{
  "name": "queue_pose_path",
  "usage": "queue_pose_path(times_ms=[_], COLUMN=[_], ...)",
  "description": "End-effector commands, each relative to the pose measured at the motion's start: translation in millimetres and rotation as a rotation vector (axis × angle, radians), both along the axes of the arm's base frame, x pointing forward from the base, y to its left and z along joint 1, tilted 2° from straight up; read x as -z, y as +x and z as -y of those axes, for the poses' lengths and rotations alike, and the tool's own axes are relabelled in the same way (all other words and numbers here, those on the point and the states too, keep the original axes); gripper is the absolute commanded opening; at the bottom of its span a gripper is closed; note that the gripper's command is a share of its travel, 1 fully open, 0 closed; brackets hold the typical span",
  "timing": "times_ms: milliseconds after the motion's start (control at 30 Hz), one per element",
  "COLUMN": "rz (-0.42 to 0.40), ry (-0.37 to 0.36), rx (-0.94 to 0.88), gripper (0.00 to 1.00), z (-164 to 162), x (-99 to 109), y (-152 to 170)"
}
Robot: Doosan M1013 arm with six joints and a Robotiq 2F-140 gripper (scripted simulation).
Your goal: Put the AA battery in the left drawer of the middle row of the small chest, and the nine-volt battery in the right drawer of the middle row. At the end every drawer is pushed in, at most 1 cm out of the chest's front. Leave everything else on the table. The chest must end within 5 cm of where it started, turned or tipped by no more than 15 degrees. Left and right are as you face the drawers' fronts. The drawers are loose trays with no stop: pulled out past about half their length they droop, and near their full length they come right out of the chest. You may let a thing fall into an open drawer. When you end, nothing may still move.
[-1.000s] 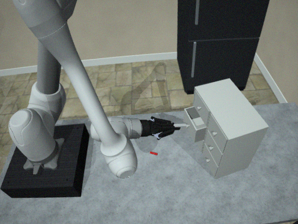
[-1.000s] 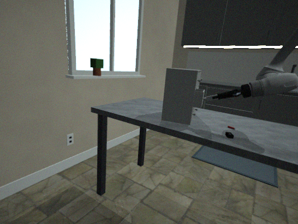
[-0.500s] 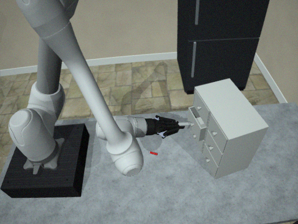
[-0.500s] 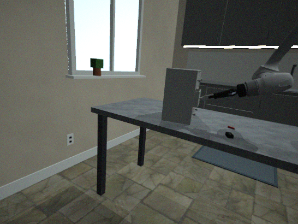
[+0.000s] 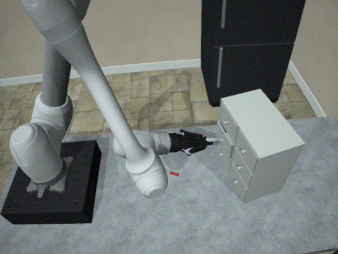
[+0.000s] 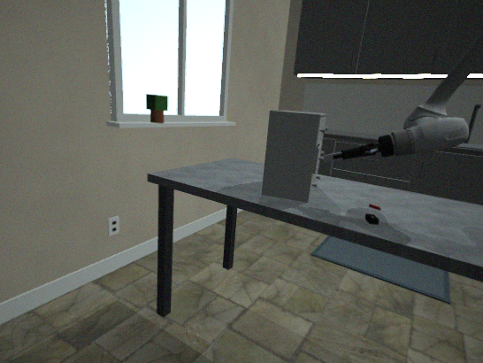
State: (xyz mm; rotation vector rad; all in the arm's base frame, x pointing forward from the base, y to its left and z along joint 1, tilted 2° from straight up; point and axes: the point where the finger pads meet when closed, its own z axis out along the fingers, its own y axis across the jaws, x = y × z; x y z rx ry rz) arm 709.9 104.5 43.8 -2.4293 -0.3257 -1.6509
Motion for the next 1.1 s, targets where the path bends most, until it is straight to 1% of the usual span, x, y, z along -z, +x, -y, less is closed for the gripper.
queue_pose_path(times_ms=[0, 1067], rz=[0.0, 0.0], ry=[0.0, 0.0], rx=[0.0, 0.0], gripper=[0.0, 0.0], z=[-0.7, -2.6], x=[-0.1, 0.1], y=[2.3, 8.6])
